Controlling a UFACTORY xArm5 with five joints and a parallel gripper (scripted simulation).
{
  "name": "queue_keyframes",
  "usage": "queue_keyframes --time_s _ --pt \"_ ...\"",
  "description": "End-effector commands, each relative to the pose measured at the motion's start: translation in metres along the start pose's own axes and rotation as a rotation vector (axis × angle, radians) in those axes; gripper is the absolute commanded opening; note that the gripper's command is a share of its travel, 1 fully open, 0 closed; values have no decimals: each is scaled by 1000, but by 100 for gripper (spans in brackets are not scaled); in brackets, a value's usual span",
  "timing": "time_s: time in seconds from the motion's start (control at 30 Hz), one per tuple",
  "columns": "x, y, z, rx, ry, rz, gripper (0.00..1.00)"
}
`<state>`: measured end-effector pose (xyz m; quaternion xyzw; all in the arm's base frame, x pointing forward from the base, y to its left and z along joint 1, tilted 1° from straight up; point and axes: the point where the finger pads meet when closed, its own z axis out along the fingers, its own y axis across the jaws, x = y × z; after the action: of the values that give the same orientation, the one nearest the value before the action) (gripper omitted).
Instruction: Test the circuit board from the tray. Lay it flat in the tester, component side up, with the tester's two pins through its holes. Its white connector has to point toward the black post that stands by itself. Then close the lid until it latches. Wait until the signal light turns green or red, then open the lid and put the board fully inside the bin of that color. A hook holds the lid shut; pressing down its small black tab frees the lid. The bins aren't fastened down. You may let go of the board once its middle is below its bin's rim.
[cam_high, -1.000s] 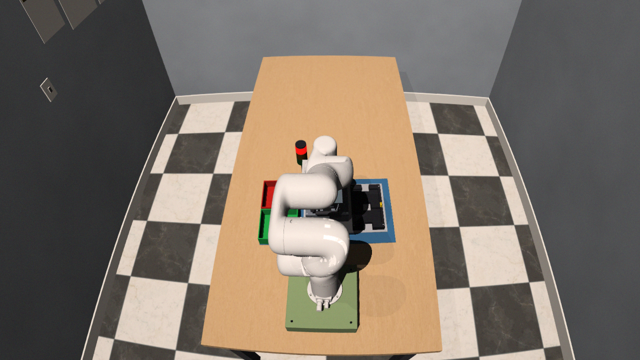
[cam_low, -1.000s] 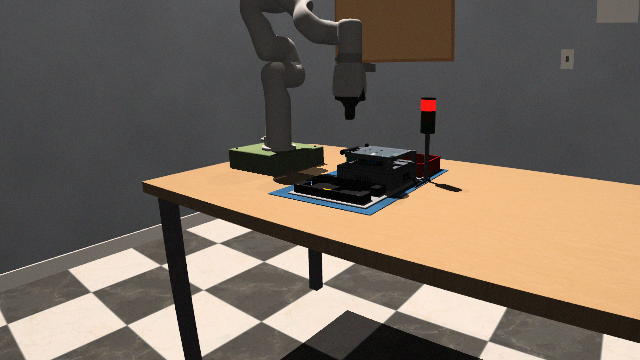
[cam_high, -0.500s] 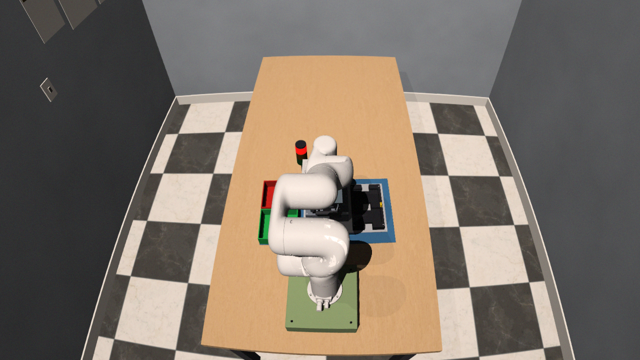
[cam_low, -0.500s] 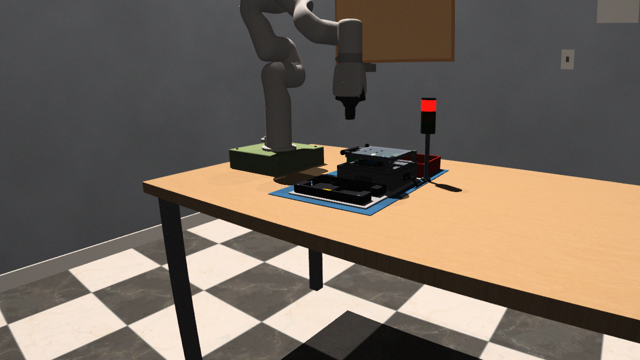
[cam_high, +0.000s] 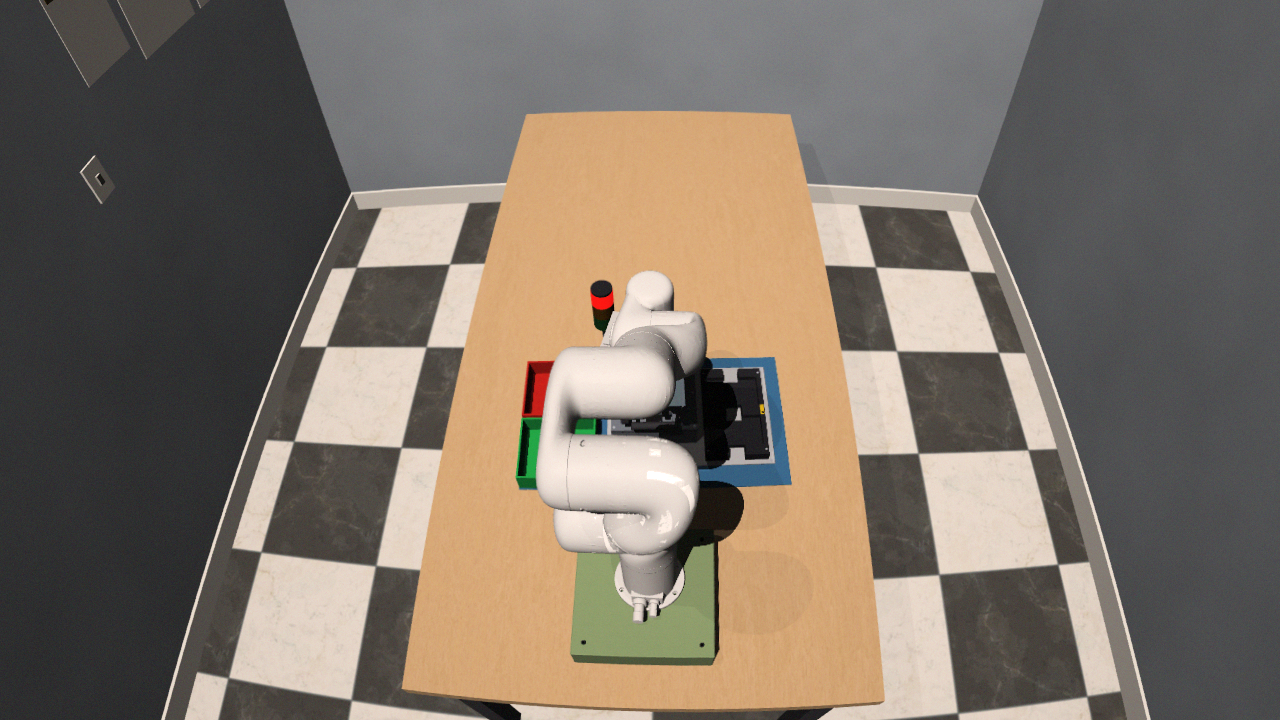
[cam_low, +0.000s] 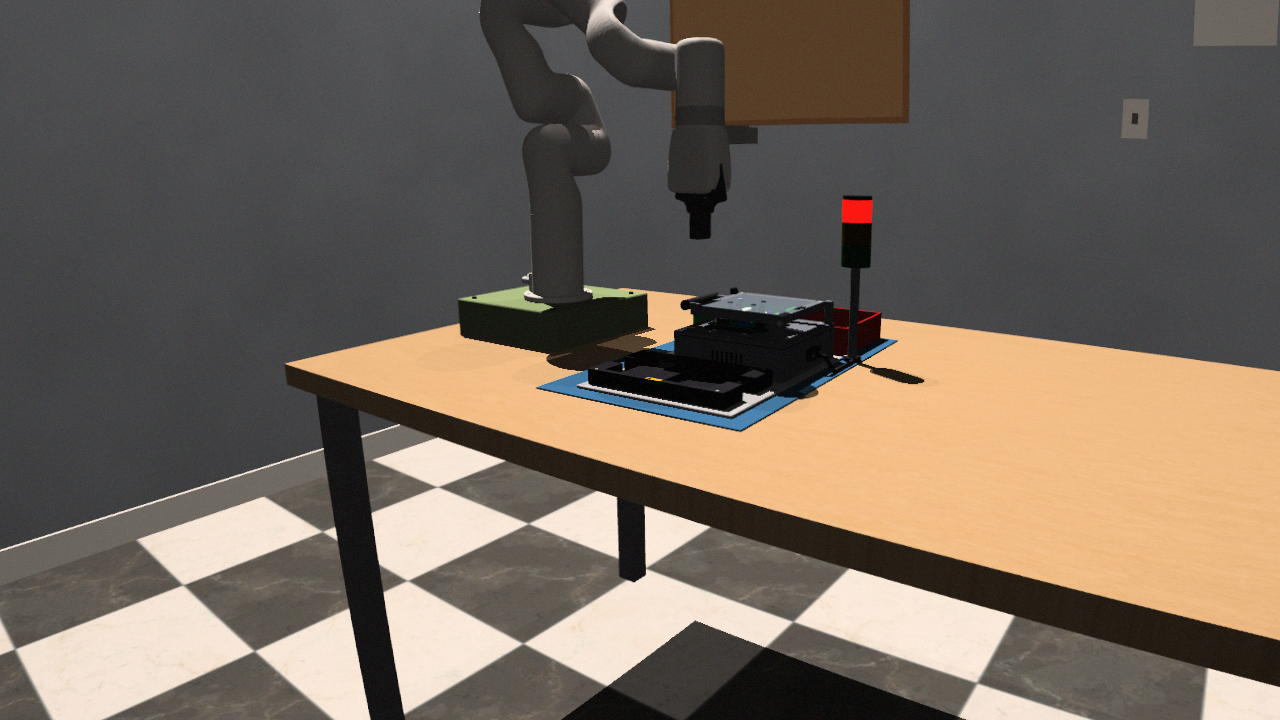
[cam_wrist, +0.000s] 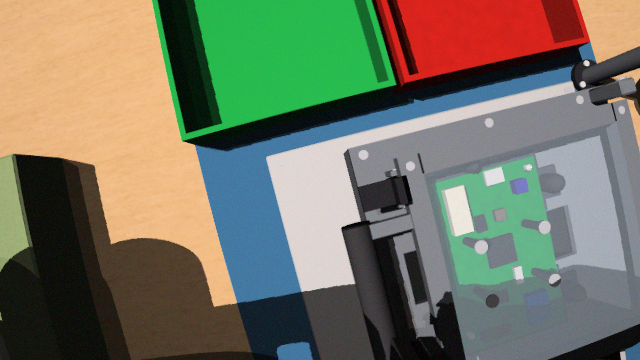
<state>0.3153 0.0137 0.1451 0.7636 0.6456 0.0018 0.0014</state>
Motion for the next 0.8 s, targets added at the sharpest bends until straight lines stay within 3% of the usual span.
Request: queue_keyframes --time_s 0.0,0.77 --pt "0 1 -1 -3 1 168 0" --pt "0 1 -1 -3 2 817 0"
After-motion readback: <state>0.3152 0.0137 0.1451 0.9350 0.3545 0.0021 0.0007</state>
